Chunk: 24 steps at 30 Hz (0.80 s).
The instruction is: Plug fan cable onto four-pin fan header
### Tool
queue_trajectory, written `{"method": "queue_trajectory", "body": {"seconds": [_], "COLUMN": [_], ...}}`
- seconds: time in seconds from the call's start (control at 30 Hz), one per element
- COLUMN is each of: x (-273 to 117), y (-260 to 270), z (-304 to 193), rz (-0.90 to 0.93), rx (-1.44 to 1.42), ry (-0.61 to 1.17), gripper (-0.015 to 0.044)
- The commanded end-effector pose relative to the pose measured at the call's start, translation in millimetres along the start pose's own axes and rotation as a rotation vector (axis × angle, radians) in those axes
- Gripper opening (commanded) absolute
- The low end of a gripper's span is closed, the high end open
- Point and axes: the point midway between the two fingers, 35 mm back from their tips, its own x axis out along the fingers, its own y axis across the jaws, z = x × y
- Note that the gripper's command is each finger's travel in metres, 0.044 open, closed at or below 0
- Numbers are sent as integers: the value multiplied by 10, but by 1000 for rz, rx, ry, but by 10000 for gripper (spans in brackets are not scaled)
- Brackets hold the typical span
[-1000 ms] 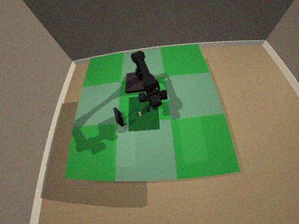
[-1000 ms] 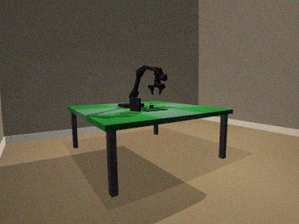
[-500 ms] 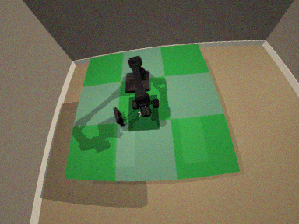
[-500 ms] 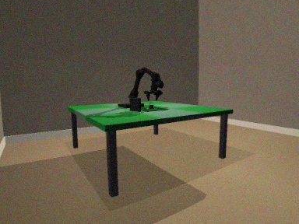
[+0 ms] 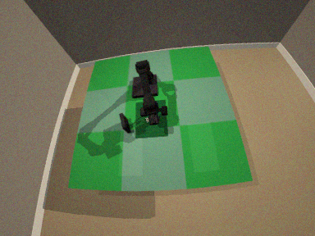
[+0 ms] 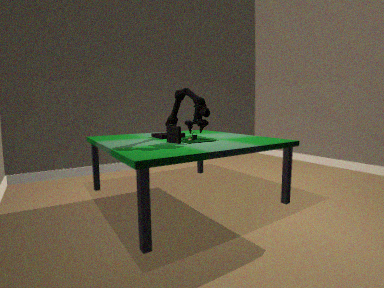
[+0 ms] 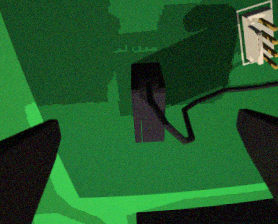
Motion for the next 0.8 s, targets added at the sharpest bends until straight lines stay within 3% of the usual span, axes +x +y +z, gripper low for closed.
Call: {"method": "queue_trajectory", "body": {"seconds": [0.0, 0.53, 0.77], "x": [78, 275, 250], "y": [-7, -9, -2], "z": [16, 57, 52], "rz": [-4, -4, 0], "rx": [-5, -5, 0], "ry": [2, 3, 3], "gripper": [440, 440, 256]}}
